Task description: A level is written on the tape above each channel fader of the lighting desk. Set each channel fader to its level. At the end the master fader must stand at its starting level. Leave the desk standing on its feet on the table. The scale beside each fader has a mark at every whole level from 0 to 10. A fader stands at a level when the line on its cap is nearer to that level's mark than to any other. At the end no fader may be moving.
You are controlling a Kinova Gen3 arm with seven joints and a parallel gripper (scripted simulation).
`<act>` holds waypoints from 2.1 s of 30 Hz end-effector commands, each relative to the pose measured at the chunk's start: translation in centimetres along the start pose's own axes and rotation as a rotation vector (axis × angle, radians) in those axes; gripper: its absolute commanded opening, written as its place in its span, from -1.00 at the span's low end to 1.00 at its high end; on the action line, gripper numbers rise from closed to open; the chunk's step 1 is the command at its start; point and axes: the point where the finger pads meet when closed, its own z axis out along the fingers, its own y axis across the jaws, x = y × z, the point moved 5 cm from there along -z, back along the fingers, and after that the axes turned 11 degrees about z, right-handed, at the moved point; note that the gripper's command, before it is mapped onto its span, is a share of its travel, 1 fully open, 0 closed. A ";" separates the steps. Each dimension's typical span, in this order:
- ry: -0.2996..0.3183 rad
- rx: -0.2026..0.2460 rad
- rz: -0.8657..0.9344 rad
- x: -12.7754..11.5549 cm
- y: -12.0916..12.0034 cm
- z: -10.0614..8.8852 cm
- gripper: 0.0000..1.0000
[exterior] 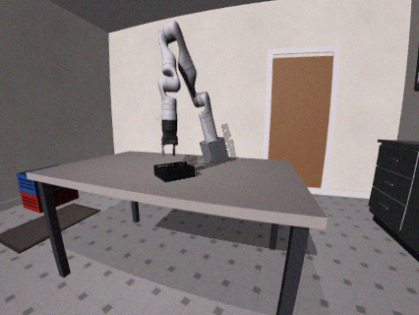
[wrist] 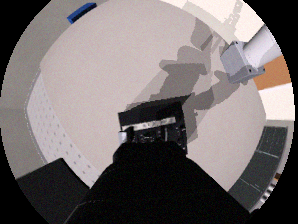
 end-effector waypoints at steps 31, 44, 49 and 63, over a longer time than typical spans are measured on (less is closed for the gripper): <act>-0.007 -0.010 -0.155 -0.2 -0.4 0.6 -1.00; -0.007 -0.010 -0.155 -0.2 -0.4 0.6 -1.00; -0.007 -0.010 -0.155 -0.2 -0.4 0.6 -1.00; -0.007 -0.010 -0.155 -0.2 -0.4 0.7 -1.00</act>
